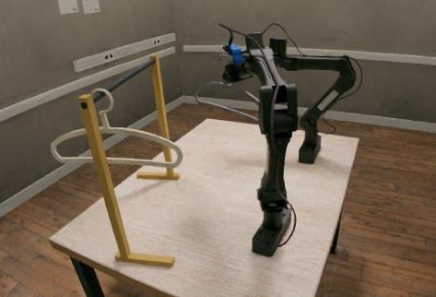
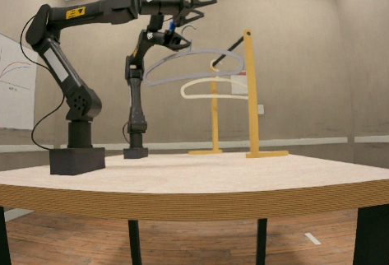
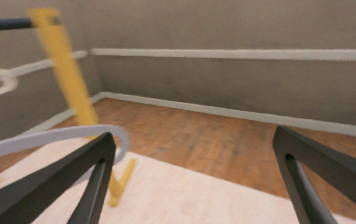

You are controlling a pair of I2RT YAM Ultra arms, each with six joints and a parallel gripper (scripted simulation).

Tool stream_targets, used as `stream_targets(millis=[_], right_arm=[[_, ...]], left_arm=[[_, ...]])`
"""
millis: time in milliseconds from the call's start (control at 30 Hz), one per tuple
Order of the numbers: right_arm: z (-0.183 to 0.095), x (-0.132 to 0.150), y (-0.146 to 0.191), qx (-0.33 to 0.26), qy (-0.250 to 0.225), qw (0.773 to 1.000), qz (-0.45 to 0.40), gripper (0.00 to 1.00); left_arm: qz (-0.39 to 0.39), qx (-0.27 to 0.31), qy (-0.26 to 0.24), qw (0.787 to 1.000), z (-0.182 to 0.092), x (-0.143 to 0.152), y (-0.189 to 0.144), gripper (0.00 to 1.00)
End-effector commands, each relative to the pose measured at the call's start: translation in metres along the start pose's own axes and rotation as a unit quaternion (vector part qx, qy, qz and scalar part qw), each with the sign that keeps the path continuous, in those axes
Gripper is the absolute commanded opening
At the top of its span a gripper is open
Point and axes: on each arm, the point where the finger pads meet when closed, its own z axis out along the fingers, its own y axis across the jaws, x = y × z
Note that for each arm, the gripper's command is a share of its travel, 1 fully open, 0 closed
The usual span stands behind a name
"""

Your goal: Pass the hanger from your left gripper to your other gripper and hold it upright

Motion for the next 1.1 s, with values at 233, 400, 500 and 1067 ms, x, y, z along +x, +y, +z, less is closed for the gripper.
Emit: stream_targets(millis=[233,400,500,1067], right_arm=[[-0.029,-0.005,0.123,-0.286,-0.100,0.953,0.014,1.00],[-0.032,0.001,0.141,-0.325,-0.104,0.940,0.021,1.00],[-0.031,0.007,0.150,-0.342,-0.101,0.934,0.027,1.00],[-0.029,0.007,0.150,-0.338,-0.096,0.936,0.028,1.00]], left_arm=[[-0.008,0.002,-0.011,1.000,-0.004,-0.007,0.001,0.01],[-0.008,0.002,-0.011,1.000,-0.004,-0.007,0.001,0.01],[-0.008,0.002,-0.011,1.000,-0.004,-0.007,0.001,0.01],[-0.008,0.002,-0.011,1.000,-0.004,-0.007,0.001,0.01]])
